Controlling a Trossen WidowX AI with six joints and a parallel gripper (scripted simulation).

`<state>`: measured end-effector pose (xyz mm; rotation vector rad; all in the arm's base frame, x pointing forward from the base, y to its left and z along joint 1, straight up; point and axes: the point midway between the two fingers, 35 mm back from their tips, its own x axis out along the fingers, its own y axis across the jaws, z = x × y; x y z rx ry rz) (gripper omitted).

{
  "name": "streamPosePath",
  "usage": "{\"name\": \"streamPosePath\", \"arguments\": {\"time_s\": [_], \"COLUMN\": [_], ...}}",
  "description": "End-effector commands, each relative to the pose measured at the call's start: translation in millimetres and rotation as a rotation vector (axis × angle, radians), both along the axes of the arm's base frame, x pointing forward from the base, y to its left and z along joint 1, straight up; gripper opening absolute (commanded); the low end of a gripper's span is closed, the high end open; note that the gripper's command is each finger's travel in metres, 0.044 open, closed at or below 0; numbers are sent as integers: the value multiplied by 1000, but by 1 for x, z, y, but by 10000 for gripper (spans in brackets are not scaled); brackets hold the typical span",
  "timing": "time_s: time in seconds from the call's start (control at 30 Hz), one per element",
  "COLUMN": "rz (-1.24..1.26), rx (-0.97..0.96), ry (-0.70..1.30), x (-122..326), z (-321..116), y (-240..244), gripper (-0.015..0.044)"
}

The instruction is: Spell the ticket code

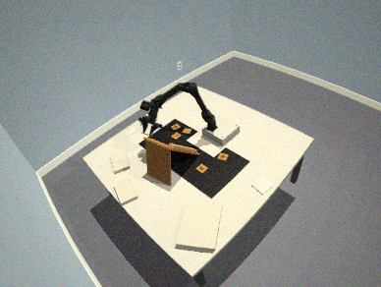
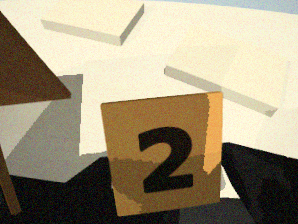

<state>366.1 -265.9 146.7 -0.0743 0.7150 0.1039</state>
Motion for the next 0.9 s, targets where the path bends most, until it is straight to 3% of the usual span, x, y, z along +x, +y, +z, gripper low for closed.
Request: {"name": "streamPosePath", "arguments": {"time_s": [0.0, 0.87], "rz": [-6, -6], "rx": [0, 1], "ry": [0, 1], "x": [2, -1], "z": [-1, 0], "y": [-1, 9], "gripper": [0, 0]}}
